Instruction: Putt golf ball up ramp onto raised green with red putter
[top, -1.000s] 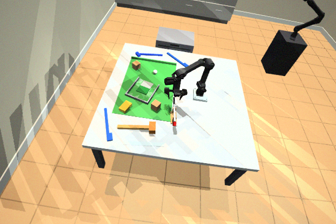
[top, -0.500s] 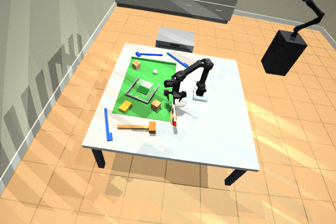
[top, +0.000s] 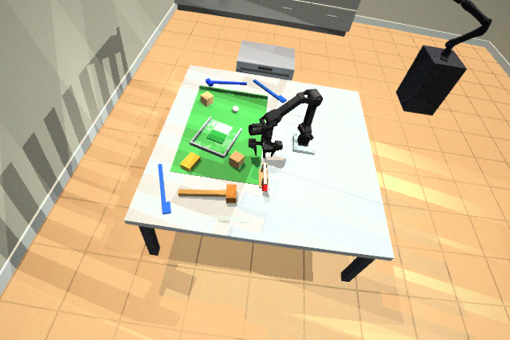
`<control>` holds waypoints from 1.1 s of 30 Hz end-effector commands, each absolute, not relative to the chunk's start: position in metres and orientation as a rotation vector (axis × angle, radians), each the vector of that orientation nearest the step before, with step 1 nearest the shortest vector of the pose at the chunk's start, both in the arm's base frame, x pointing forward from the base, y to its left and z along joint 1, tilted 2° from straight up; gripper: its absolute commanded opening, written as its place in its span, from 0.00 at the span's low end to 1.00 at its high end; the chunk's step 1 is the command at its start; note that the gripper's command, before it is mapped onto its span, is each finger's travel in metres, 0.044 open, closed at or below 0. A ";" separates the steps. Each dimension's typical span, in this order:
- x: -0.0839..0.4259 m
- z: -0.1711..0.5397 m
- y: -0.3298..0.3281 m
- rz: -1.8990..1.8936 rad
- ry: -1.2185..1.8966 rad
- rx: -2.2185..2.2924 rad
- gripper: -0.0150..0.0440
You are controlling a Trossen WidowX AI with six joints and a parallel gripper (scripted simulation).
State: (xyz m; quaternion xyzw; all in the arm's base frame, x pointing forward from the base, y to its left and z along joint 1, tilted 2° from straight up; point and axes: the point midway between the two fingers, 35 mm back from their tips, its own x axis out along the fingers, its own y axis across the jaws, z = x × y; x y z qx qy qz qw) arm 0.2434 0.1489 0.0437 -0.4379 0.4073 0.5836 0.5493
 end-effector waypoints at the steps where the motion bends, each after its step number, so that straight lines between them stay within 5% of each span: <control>1: 0.244 0.044 0.149 1.382 0.964 -1.037 0.82; 13: 0.244 0.044 0.149 1.382 0.964 -1.037 0.29; 33: 0.247 0.113 0.149 1.381 0.964 -1.037 0.25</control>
